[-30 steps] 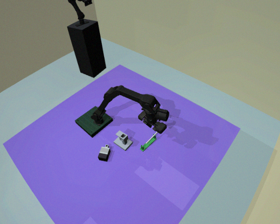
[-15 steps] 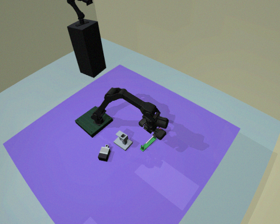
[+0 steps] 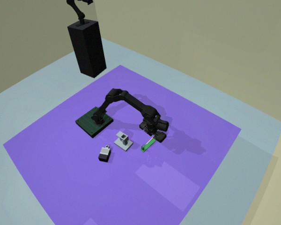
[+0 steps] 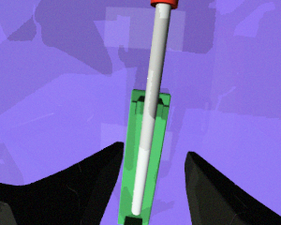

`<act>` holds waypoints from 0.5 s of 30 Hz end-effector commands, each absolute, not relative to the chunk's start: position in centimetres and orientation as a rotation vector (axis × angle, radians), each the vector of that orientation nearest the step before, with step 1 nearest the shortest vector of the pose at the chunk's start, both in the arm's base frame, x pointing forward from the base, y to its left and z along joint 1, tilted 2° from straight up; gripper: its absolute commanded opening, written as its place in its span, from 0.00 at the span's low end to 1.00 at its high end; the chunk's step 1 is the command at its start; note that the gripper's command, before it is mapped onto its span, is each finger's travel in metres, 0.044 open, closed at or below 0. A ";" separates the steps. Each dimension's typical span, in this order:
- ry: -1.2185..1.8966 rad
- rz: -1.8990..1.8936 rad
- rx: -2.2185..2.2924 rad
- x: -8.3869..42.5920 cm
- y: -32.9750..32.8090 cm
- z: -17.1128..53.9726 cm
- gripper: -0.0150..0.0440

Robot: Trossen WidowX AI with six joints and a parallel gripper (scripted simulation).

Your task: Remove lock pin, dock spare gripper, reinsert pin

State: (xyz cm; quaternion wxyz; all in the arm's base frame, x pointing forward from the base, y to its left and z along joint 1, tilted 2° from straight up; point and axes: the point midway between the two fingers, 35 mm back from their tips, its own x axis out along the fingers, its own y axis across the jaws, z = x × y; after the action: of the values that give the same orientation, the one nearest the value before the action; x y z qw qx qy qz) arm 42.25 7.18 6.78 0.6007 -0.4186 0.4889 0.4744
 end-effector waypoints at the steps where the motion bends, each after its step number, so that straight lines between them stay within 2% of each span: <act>1: 1.150 1.106 -0.963 42.0 7.2 5.6 0.56; 15: 1.150 1.106 -0.963 41.8 7.3 3.4 0.56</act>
State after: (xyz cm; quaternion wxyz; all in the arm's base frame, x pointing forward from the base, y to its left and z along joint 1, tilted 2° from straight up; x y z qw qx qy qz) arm 42.11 7.33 4.34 0.6005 -0.4183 0.4890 0.4746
